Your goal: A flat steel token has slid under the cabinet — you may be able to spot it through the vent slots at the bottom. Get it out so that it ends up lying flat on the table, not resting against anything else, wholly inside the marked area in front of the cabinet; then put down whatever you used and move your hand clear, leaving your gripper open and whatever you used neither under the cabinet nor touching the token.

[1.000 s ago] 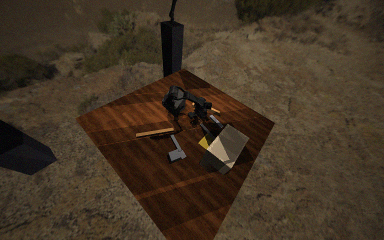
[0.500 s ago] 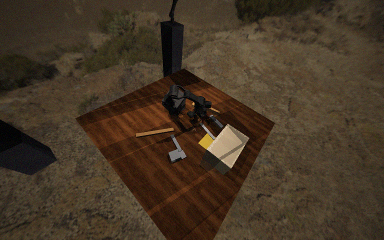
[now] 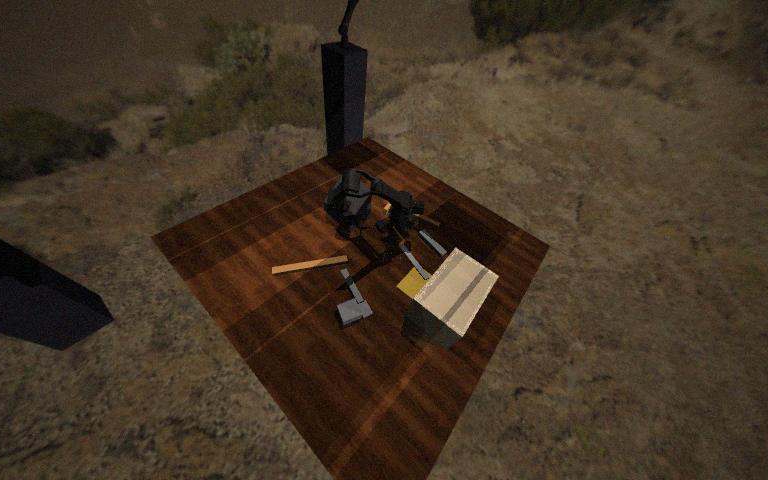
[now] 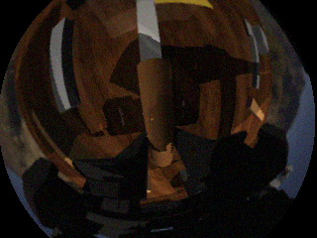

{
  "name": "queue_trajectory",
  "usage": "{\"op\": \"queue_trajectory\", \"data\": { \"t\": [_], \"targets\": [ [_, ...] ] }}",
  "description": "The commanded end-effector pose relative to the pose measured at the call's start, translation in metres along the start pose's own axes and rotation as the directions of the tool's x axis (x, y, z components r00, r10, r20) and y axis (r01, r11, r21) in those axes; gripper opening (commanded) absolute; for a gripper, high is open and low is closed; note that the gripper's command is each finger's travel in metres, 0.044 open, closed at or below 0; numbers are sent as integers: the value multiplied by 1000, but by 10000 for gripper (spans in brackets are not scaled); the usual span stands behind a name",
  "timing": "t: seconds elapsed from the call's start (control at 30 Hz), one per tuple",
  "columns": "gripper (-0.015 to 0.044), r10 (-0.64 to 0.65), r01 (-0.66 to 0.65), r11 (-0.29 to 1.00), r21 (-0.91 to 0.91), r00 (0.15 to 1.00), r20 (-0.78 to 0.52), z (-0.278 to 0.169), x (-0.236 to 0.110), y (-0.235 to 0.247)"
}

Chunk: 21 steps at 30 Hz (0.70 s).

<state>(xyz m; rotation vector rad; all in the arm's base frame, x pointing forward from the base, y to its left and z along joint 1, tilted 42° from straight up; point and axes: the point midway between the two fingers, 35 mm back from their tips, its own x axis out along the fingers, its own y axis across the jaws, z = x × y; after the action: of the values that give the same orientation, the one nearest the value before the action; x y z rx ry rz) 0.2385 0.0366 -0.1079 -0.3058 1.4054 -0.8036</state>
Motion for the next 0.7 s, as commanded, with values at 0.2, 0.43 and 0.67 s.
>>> {"op": "queue_trajectory", "data": {
  "t": [0.2,0.43,0.67],
  "targets": [
    [0,5,-5,1000,18,1000,-1,-2,-2,14],
    [0,5,-5,1000,23,1000,-2,-4,-2,22],
    [0,5,-5,1000,28,1000,-2,-6,-3,30]
  ]
}}
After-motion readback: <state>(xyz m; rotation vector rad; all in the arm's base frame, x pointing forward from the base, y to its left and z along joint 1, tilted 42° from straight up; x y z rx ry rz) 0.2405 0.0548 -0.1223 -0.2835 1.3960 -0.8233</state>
